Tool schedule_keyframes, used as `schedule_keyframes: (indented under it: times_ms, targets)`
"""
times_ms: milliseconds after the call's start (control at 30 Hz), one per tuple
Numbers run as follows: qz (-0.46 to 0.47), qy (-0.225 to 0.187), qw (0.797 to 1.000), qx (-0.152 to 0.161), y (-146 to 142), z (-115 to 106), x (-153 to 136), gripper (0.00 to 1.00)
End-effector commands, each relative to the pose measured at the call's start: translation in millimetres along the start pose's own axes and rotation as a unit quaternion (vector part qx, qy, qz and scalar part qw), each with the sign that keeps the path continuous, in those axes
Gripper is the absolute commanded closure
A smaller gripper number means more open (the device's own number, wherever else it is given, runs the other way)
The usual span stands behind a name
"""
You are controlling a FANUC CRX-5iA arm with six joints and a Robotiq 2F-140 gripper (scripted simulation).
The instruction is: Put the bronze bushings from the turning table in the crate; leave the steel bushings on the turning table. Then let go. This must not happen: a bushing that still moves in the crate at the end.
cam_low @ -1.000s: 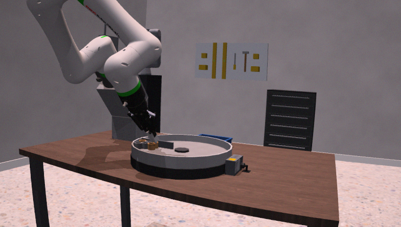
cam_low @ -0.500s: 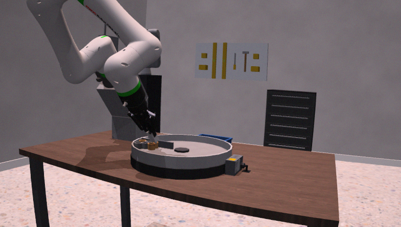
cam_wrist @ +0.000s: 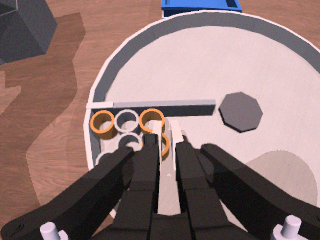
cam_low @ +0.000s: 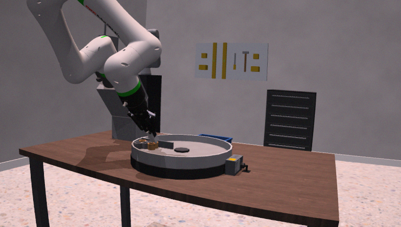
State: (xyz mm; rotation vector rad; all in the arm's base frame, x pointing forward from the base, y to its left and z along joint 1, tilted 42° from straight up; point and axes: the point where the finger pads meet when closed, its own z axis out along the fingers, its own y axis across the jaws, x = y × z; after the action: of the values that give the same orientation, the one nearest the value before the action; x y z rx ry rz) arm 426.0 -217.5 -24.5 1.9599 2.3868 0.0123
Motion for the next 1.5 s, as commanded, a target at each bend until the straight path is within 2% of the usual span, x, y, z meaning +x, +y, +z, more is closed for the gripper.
schedule_keyframes:
  times_ms: [0,467,1467]
  targets:
    - [0.000,0.000,1.000,0.000,0.2,-0.1,0.1,0.94]
    - [0.000,0.000,1.000,0.000,0.3,8.3,-7.0,0.94]
    - [0.000,0.000,1.000,0.000,0.3,8.3,-7.0,0.94]
